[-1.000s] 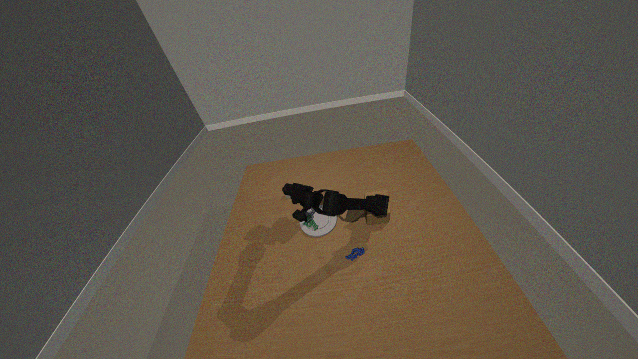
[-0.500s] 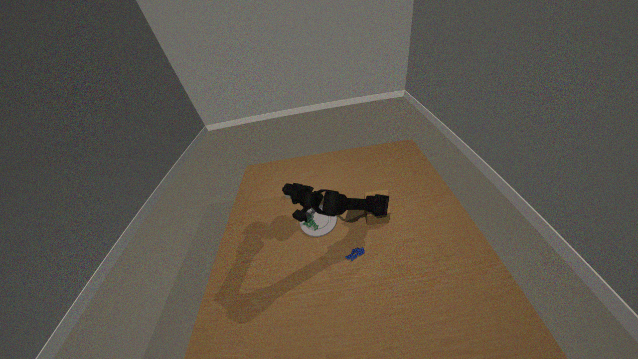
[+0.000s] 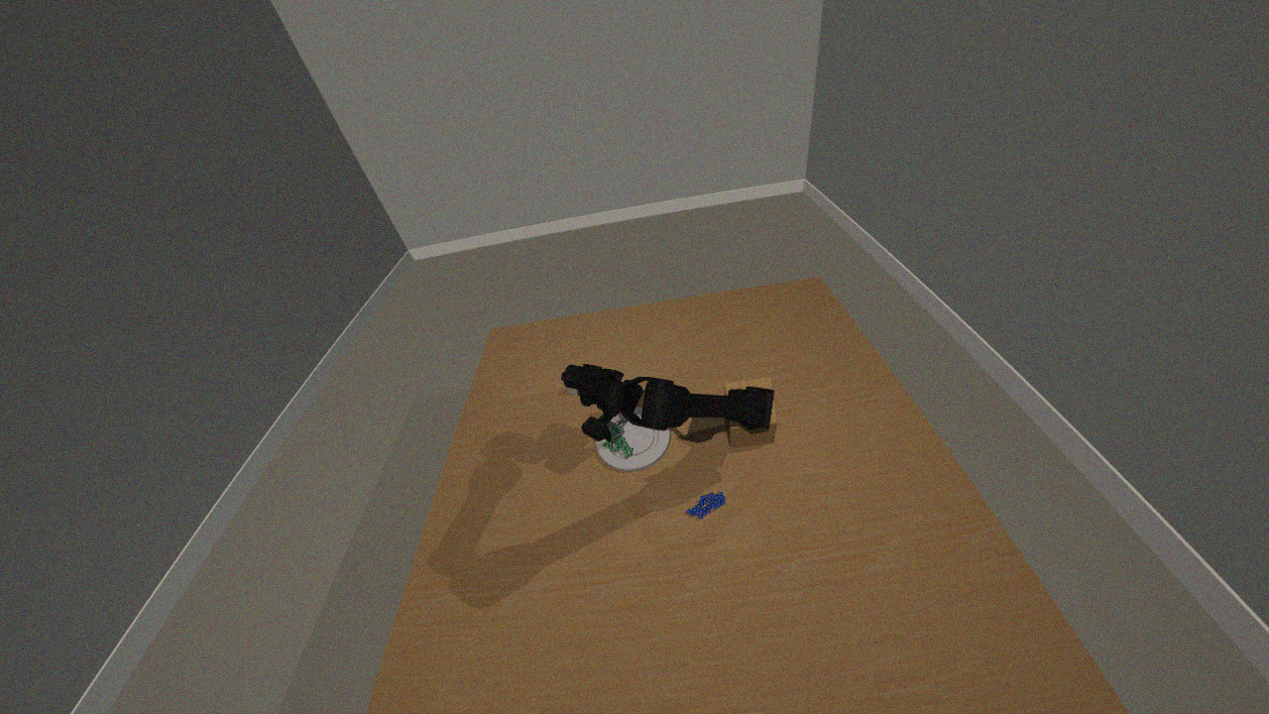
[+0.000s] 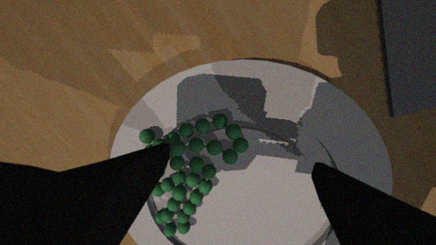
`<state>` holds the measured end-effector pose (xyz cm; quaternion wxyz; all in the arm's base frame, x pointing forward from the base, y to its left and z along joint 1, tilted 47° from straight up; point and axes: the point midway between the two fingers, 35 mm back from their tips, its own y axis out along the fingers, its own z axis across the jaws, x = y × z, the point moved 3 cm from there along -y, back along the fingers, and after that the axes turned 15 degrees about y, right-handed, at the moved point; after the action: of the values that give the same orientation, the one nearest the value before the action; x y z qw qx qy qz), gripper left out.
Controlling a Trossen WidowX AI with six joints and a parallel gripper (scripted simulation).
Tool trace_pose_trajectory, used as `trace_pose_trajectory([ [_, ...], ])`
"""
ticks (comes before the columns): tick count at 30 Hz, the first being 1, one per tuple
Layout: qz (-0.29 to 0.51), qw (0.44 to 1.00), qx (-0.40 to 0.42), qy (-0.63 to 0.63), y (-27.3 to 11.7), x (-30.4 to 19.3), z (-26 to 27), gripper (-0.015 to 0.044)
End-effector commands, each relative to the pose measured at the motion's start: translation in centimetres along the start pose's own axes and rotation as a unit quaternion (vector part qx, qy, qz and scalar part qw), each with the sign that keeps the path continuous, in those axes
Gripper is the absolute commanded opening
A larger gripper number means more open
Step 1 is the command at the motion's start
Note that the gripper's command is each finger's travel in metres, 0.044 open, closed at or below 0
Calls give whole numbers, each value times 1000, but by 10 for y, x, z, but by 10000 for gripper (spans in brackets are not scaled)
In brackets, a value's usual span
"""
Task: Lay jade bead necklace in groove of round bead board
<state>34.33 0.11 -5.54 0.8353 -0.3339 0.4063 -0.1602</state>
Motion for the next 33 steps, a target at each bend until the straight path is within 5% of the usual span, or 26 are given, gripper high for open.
trace_pose_trajectory([
  [1,0,1000,0,0,0,0,0,440],
  [6,-1,1000,-1,-18,-2,0,3,427],
  [16,0,941,1,-338,-32,-10,61,360],
  [33,-2,940,0,-342,-22,-10,62,266],
])
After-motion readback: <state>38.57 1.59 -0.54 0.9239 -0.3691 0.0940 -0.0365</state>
